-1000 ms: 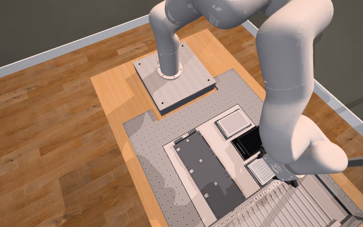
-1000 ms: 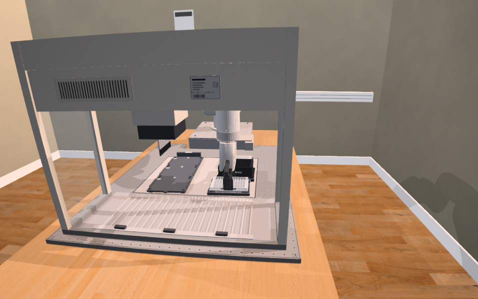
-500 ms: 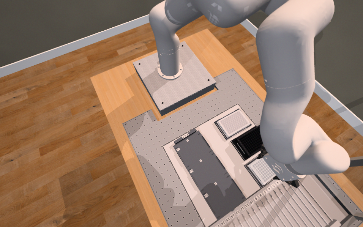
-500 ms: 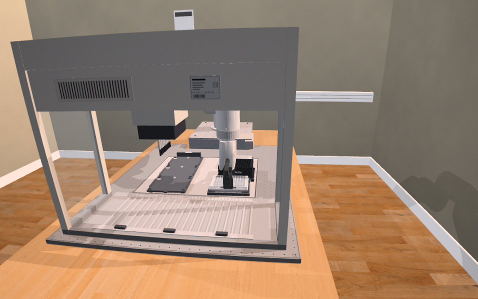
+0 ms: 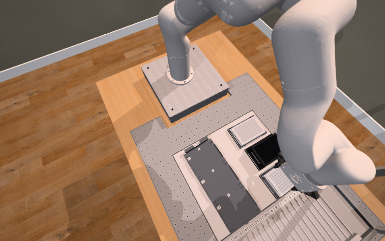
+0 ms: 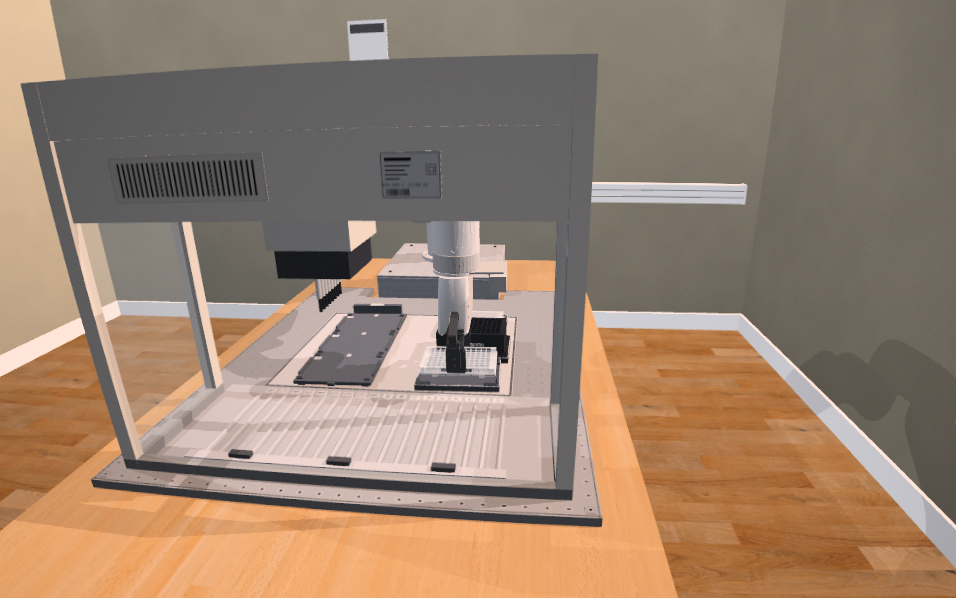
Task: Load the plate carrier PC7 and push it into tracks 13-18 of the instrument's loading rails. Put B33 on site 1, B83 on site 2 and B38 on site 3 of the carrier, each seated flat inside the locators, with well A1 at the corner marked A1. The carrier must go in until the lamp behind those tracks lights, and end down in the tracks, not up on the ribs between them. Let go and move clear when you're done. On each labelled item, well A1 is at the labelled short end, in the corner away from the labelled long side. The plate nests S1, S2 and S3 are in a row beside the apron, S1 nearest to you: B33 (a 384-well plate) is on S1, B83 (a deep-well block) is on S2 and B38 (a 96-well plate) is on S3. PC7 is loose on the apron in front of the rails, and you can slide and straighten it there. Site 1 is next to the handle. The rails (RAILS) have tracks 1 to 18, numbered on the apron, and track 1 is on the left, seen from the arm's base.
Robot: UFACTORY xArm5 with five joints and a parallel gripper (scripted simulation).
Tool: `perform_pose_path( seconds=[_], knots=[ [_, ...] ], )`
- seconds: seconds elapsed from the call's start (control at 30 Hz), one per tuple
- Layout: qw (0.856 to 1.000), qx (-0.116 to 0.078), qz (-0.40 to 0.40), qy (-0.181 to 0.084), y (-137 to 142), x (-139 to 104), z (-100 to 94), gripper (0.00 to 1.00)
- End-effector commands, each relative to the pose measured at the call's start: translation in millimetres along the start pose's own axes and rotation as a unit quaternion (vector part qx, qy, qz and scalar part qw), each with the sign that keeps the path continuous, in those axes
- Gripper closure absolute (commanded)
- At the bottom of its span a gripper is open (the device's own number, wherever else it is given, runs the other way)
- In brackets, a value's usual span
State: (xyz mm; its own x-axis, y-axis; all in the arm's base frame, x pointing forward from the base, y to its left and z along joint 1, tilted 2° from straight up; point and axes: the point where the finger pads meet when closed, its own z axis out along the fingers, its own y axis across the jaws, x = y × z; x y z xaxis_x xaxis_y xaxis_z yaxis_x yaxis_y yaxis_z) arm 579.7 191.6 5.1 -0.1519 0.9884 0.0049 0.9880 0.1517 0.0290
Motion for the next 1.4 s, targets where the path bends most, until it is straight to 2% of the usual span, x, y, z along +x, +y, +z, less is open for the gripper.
perform_pose_path(
  seconds=[0.0,0.53,1.37],
  knots=[
    [1.000,-0.002,0.000,0.000,2,0,-4.4,1.00],
    [1.000,-0.002,0.000,0.000,2,0,-8.4,1.00],
    [1.000,-0.002,0.000,0.000,1,0,-46.8,1.00]
  ],
)
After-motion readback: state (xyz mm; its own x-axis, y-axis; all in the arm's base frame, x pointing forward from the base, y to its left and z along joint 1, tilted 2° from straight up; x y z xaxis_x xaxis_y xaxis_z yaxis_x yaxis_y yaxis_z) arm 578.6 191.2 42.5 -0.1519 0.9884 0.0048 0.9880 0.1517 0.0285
